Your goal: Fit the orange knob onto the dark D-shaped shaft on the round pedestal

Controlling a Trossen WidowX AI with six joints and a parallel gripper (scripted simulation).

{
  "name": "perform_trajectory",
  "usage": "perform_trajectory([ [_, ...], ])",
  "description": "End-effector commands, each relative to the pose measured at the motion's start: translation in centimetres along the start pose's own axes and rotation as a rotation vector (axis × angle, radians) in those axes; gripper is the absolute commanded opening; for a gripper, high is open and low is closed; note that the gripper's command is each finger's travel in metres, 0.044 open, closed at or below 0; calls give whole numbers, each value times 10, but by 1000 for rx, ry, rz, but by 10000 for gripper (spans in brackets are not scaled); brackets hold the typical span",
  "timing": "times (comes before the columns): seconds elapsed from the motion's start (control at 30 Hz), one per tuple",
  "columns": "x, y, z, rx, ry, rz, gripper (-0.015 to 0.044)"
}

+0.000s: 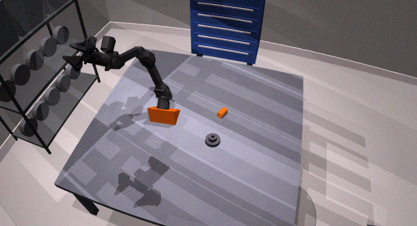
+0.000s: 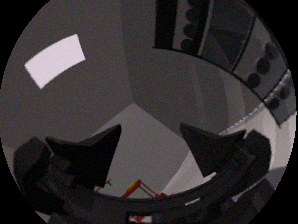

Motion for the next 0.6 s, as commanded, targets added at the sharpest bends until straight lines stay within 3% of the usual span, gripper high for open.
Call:
perform_trajectory([
  [0.0,42,39,27,184,-105,-33,440],
  [0.57,166,155,192,914,-392,-119,440],
])
Point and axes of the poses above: the point midway between the two fingers, 35 mm back from their tips, its own z axis back along the fingers, its own x axis across the jaws, y = z × x, the point moved 7 cm from there along z, back along the fingers, and after that the axes turned 3 degrees about z, right-handed, at the moved point
